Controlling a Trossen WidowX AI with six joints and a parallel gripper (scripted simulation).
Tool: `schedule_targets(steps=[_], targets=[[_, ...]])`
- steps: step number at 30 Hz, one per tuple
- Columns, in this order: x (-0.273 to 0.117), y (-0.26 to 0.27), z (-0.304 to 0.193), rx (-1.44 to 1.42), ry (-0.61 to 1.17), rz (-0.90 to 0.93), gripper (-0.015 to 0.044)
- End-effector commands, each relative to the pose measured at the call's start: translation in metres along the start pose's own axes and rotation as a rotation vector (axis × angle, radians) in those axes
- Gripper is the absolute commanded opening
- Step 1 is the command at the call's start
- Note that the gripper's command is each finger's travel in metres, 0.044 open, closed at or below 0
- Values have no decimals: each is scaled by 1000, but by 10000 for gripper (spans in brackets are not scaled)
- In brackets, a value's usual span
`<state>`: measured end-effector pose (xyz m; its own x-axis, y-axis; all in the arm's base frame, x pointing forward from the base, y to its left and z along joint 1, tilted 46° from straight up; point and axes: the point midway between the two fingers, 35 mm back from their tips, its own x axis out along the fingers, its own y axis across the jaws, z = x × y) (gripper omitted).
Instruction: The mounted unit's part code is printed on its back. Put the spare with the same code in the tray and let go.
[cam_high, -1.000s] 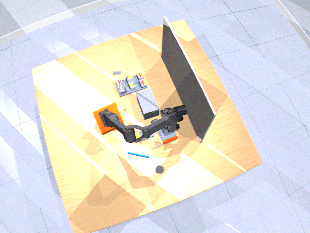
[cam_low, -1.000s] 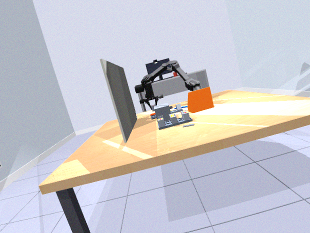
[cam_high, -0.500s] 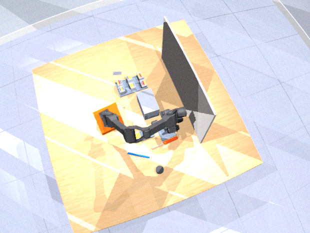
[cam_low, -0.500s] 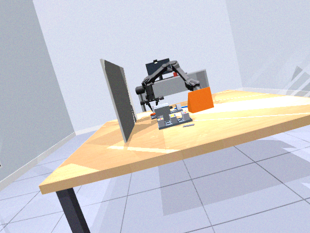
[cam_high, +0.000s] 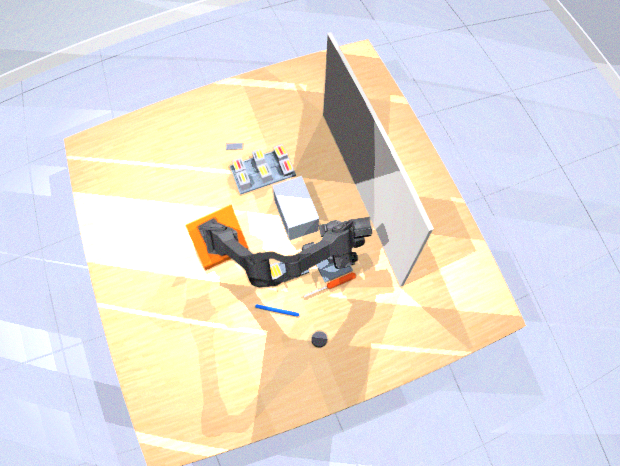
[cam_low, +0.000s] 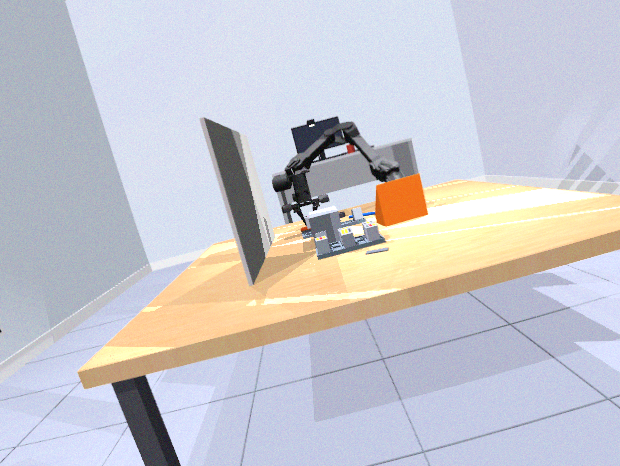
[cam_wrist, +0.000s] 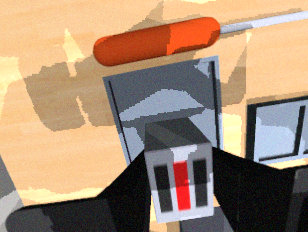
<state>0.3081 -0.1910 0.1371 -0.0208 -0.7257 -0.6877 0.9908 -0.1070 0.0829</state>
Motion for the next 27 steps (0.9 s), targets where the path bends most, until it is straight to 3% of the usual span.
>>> schedule_targets(steps=[1, 16, 27], targets=[[4, -2, -2, -8, 3, -2, 0], [15, -5, 0, -9, -2, -1, 0], [13, -3, 1, 0, -5, 0, 289]])
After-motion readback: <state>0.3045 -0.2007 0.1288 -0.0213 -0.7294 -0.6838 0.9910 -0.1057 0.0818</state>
